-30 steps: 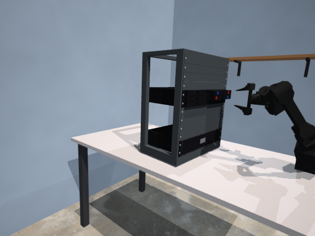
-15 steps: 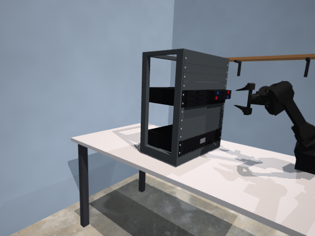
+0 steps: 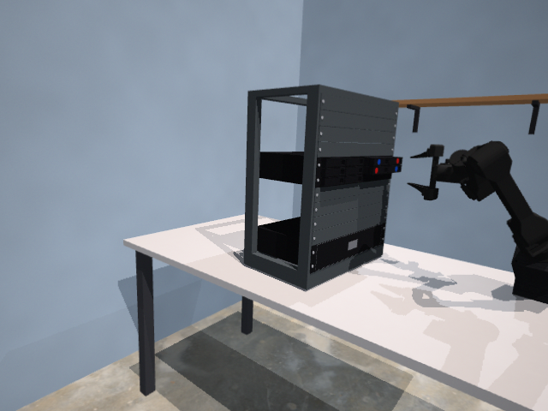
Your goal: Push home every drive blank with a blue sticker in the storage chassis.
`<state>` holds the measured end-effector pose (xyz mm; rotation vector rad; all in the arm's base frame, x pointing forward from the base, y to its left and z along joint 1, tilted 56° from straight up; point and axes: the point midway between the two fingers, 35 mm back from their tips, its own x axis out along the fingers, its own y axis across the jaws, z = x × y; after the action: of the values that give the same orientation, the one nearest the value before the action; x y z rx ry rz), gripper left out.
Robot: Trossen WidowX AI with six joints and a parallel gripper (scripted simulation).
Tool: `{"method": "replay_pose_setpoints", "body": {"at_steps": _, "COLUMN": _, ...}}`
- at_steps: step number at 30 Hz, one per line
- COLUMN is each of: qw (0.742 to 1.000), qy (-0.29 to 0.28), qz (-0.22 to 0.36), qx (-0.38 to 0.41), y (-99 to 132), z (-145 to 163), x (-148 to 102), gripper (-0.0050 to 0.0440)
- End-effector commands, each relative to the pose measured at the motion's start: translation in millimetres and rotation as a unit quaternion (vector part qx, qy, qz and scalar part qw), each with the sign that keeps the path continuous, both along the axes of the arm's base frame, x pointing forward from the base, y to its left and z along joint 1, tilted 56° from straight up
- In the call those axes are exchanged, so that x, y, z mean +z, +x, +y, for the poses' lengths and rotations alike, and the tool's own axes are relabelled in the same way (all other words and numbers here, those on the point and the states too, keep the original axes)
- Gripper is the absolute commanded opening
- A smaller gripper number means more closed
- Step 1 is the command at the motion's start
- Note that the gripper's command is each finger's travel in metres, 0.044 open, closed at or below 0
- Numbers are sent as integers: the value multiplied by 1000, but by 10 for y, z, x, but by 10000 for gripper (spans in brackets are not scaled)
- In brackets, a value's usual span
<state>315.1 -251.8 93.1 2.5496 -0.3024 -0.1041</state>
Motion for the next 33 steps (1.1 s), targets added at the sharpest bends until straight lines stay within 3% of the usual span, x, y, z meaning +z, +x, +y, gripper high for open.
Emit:
{"method": "replay_pose_setpoints", "body": {"at_steps": 1, "qw": 1000, "qy": -6, "qz": -6, "qx": 0, "y": 7, "z": -26, "x": 51, "gripper": 440}}
{"method": "replay_pose_setpoints", "body": {"at_steps": 17, "qw": 1000, "qy": -6, "qz": -6, "qx": 0, "y": 7, "z": -26, "x": 51, "gripper": 440}}
{"method": "replay_pose_setpoints", "body": {"at_steps": 18, "qw": 1000, "qy": -6, "qz": -6, "qx": 0, "y": 7, "z": -26, "x": 51, "gripper": 0}}
{"method": "replay_pose_setpoints", "body": {"at_steps": 33, "qw": 1000, "qy": -6, "qz": -6, "qx": 0, "y": 7, "z": -26, "x": 51, "gripper": 0}}
